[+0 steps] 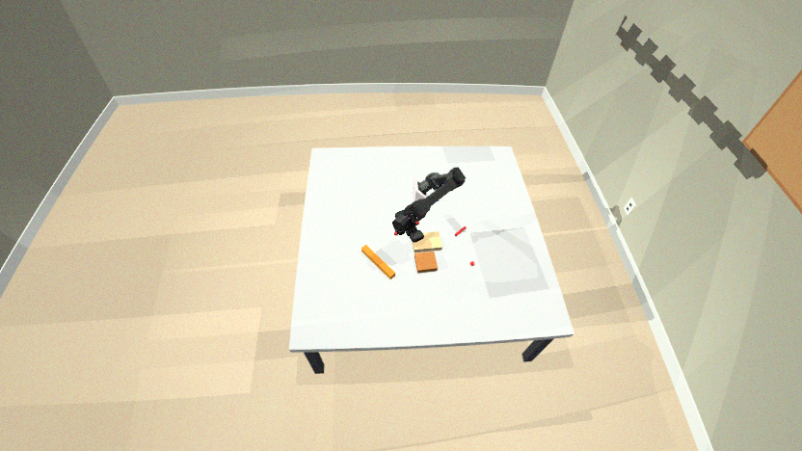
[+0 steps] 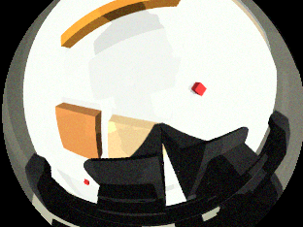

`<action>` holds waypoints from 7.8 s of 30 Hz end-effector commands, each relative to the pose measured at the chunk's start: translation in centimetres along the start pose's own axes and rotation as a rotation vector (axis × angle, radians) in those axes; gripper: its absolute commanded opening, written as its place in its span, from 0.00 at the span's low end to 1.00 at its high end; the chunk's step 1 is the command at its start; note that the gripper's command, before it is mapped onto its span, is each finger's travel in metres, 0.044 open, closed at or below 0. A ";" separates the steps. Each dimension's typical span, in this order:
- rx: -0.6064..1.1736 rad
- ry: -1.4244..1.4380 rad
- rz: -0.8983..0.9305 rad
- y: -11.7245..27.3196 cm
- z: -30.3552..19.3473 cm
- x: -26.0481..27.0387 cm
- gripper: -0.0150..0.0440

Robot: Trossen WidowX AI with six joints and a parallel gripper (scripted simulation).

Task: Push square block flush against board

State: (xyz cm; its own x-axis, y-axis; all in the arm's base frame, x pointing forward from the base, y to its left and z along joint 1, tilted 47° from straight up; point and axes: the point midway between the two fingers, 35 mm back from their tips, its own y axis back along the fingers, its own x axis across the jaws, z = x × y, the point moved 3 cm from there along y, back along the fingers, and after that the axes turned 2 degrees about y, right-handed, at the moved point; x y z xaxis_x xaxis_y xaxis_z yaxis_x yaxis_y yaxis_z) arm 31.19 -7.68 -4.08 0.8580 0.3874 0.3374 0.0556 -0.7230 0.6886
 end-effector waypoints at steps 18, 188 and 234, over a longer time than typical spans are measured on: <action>0.004 0.728 0.004 0.0 -7.1 -0.8 0.25; 0.005 1.191 0.008 -6.0 -8.5 -2.3 0.25; -0.010 0.347 0.004 -0.3 -12.2 6.6 0.25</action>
State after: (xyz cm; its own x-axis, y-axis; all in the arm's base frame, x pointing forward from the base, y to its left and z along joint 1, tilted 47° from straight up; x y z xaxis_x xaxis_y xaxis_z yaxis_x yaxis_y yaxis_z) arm 29.82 1.11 4.60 0.5462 0.6028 0.5816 0.0507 -0.7168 0.6954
